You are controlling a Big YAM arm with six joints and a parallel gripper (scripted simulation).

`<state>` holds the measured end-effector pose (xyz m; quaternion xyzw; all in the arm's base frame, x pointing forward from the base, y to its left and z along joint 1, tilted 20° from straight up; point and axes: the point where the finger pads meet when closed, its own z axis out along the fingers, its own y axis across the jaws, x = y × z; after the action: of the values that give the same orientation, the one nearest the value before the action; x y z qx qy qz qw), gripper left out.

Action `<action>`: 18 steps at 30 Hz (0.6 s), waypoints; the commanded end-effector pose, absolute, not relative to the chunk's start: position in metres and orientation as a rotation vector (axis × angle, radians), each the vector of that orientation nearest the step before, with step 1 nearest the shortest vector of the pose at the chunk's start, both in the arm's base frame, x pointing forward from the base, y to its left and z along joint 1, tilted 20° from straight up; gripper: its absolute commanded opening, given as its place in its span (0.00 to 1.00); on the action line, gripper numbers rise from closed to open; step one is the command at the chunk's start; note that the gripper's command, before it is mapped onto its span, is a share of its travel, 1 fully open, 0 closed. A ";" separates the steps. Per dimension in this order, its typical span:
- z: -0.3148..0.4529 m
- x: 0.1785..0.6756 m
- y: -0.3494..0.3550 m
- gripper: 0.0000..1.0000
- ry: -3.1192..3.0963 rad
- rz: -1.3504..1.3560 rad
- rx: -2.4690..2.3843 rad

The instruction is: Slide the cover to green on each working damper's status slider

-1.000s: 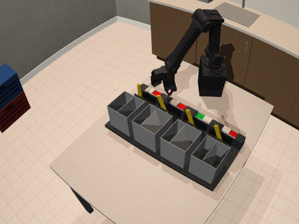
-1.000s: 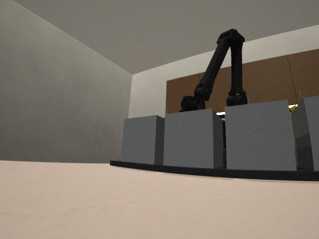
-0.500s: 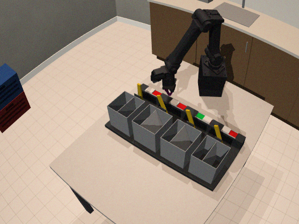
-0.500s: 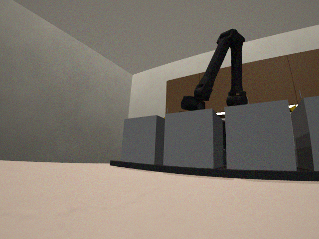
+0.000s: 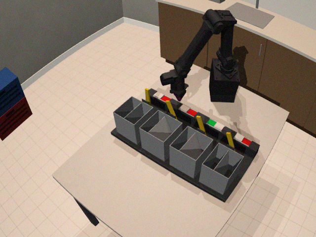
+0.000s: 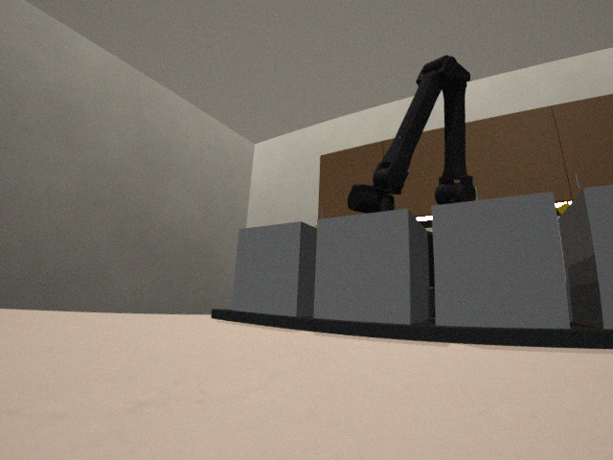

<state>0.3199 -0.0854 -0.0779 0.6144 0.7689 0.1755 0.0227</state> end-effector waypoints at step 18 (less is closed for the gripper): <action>-0.072 0.330 -0.094 0.00 2.291 0.549 1.992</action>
<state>0.3200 -0.0854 -0.0779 0.6400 0.7478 0.1761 0.0168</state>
